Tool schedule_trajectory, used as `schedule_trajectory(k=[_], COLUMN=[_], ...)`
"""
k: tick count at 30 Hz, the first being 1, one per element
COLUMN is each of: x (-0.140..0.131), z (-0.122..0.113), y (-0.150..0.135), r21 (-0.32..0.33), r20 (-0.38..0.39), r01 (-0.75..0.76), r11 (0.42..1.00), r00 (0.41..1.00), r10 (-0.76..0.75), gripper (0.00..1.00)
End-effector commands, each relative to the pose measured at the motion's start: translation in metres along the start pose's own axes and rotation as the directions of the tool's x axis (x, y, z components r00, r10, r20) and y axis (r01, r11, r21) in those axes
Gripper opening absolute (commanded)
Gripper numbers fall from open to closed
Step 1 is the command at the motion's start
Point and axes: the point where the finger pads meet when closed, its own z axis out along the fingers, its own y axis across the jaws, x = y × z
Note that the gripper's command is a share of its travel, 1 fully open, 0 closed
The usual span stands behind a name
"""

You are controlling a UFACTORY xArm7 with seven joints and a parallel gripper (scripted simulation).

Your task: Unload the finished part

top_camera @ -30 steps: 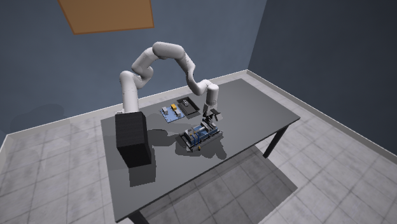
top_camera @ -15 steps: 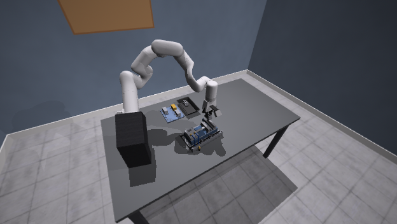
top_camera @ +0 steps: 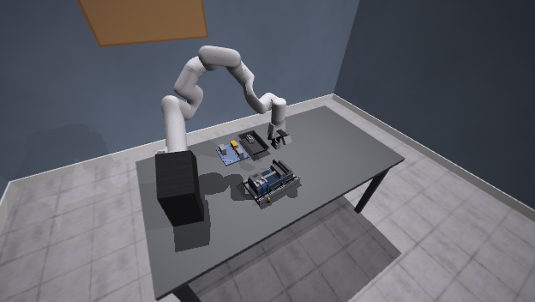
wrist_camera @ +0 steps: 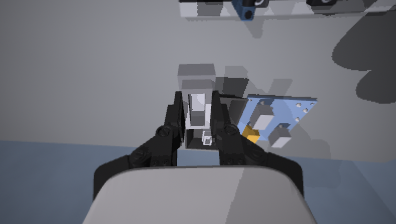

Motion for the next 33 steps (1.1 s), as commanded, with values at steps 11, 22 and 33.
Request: schedule_trajectory(k=[11, 22, 33], x=[-0.103, -0.159, -0.169], z=[0.002, 0.018, 0.023], y=[-0.003, 0.021, 0.03], r21=[-0.001, -0.031, -0.04], r20=[-0.004, -0.038, -0.051], r01=[-0.021, -0.053, -0.064], r11=[1.0, 0.998, 0.997], r00=[1.0, 0.998, 0.997], r10=[0.021, 0.052, 0.062], gripper=[0.0, 0.0, 0.0])
